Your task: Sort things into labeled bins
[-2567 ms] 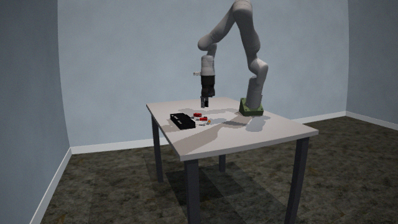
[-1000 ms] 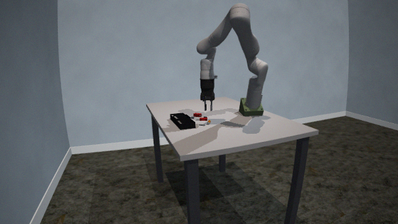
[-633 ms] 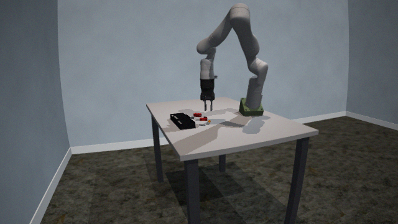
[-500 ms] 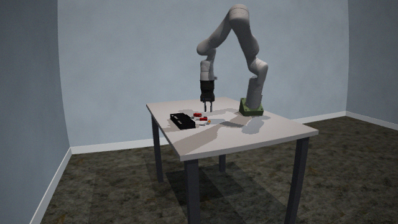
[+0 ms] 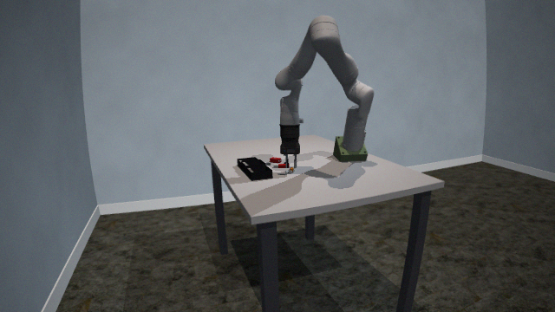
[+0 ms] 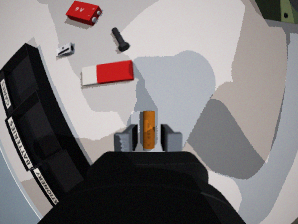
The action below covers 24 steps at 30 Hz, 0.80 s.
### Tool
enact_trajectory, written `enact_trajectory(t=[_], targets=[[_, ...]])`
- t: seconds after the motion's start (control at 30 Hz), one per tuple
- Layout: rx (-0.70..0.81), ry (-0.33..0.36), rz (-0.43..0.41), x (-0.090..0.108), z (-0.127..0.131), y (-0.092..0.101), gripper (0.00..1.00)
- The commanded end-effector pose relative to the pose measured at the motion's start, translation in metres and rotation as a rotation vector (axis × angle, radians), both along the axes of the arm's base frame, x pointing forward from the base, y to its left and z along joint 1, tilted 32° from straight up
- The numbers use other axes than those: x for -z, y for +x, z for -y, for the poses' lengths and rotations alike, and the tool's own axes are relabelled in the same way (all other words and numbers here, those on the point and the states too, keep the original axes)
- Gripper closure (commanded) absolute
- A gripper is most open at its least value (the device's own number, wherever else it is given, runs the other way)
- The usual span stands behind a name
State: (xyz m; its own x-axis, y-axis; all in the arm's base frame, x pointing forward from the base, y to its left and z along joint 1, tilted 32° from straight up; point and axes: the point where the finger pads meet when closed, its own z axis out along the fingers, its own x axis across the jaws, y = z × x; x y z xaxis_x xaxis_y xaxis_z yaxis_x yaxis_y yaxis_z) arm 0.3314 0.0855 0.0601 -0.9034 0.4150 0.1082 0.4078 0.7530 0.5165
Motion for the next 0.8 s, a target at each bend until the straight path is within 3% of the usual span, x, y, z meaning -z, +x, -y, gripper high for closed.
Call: enact_trajectory(t=[0.0,0.6,0.77], targets=[[0.007,-0.003,-0.008,0.0074,0.0003,-0.0023,0.40],[0.007,-0.001,-0.009,0.0043,-0.0024,0.0027,0.40],[0.000,-0.007,-0.003,0.0115,-0.0050,0.0048,0.40]])
